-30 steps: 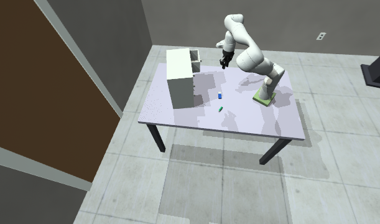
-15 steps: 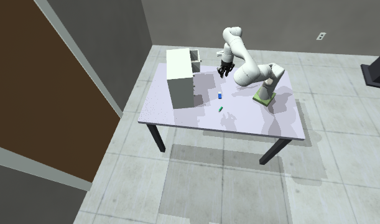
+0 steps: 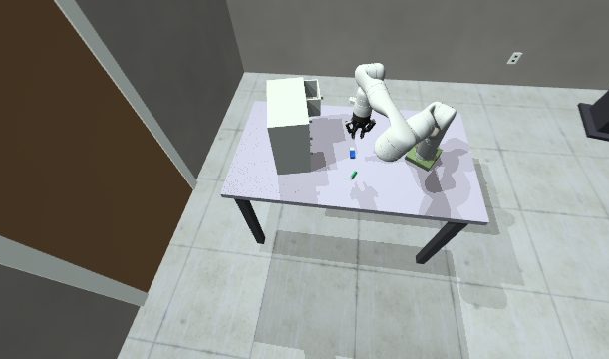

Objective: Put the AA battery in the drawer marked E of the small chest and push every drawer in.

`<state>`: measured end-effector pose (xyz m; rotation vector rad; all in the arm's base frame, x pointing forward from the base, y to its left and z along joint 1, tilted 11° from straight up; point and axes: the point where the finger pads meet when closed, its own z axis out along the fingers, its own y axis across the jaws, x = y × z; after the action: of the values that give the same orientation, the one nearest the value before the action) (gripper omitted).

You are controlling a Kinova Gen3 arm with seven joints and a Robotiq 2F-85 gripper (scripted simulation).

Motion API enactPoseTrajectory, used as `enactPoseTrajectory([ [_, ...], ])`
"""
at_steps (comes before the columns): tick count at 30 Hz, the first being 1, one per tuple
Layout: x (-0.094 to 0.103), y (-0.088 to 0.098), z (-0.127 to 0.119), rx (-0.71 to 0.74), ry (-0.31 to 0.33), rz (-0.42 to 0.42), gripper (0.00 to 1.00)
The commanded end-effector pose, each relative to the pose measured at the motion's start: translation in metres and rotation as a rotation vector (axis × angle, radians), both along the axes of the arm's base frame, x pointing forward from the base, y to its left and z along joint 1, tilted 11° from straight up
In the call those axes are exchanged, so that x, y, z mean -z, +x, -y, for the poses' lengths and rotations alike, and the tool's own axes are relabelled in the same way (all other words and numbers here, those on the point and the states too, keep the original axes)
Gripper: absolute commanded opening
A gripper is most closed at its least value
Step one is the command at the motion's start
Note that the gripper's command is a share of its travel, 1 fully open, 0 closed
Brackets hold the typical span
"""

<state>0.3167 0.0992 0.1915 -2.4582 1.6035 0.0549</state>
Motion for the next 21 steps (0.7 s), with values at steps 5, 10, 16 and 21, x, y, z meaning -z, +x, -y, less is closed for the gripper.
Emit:
enactPoseTrajectory([
  [5, 0.024, -0.007, -0.027, 0.14, -0.009, -0.041, 0.33],
  [10, 0.032, -0.008, -0.038, 0.211, -0.003, -0.054, 0.33],
  [16, 0.047, -0.01, -0.057, 0.345, 0.007, -0.079, 0.33],
  [21, 0.059, -0.012, -0.072, 0.443, 0.014, -0.097, 0.33],
])
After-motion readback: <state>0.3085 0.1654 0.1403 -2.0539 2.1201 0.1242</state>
